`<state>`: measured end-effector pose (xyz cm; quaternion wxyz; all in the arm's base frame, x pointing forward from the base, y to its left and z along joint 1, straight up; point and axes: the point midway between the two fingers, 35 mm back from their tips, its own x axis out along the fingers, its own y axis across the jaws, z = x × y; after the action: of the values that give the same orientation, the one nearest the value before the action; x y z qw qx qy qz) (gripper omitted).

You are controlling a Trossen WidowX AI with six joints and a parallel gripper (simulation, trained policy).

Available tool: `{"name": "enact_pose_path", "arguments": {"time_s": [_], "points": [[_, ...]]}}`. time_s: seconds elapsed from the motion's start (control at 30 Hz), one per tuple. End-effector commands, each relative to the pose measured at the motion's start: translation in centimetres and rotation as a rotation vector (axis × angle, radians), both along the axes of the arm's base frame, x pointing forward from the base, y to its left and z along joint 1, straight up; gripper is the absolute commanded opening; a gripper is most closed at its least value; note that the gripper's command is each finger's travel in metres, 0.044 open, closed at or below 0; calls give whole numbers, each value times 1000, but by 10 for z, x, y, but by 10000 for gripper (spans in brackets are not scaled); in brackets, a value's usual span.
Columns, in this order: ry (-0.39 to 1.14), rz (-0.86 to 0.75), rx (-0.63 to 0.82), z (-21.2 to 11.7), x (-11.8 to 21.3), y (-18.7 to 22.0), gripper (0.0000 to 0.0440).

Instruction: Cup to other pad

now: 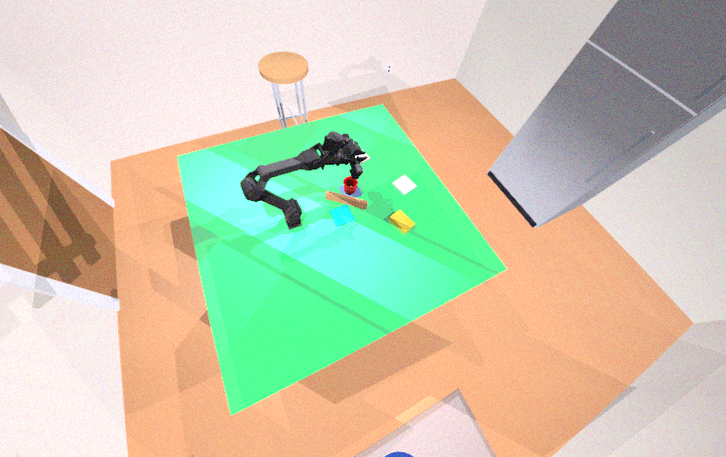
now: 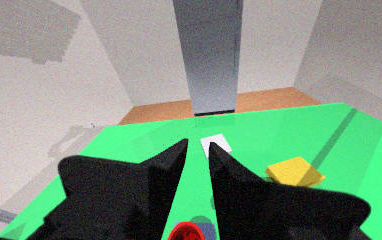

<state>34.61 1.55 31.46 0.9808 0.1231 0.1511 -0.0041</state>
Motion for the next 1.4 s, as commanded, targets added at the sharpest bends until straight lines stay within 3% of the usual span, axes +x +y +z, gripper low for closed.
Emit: {"name": "enact_pose_path", "arguments": {"time_s": [0.0, 1.37], "points": [[45, -2, 44, 1, 4, 4, 98], [594, -189, 403, -32, 20, 42, 113]]}}
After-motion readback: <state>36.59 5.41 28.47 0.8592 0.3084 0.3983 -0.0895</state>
